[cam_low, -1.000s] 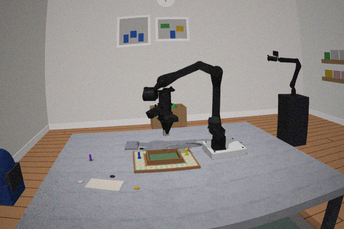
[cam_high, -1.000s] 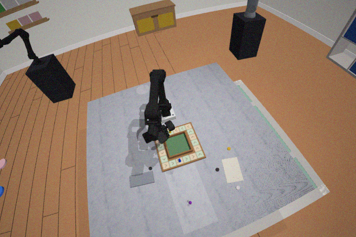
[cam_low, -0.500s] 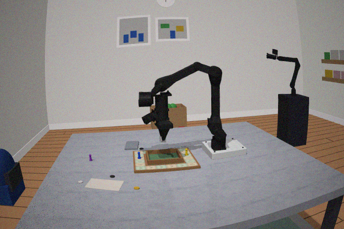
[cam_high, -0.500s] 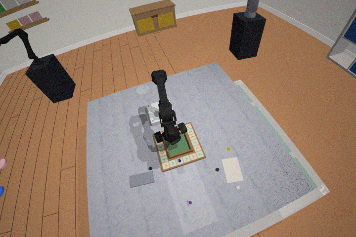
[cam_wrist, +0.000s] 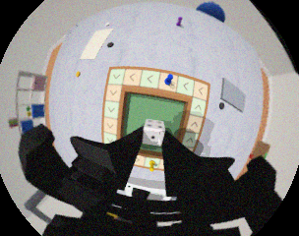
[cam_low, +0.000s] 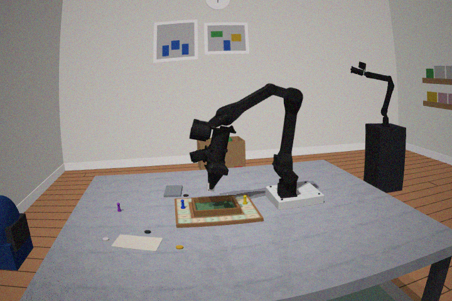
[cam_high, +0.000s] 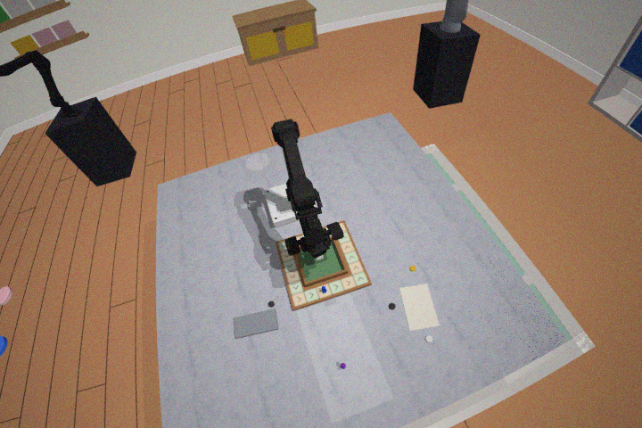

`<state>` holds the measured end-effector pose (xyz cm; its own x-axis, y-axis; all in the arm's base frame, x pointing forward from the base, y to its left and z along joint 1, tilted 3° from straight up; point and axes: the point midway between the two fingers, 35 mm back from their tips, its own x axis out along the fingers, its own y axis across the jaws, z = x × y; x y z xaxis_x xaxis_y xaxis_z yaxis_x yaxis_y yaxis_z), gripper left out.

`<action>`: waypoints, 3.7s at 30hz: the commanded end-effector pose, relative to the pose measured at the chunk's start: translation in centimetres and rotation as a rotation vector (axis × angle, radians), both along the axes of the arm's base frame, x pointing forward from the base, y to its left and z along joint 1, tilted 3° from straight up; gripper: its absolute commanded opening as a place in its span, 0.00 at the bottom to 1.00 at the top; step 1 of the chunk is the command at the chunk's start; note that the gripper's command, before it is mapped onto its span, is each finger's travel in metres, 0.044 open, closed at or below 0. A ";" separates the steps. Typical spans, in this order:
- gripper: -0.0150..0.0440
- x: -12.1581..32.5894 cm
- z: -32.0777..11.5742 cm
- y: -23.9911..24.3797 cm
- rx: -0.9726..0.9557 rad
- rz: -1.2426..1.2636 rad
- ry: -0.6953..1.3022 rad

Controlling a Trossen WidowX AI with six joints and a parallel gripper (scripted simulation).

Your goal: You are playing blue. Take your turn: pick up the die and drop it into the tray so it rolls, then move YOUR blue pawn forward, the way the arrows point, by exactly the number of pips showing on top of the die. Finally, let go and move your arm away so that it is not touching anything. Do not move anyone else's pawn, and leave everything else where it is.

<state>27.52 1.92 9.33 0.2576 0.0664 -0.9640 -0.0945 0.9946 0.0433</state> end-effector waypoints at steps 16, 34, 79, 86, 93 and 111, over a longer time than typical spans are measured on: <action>0.25 0.3 -0.3 0.0 0.057 -0.026 -0.603; 0.25 -2.7 1.8 -0.1 0.052 -0.023 -0.607; 1.00 -0.5 1.9 0.2 -0.023 0.011 0.231; 0.78 3.2 2.2 0.0 -0.026 0.065 0.172; 0.59 10.4 -0.2 -0.7 -0.050 0.190 0.212; 0.59 11.1 -2.3 -0.9 -0.052 0.202 0.215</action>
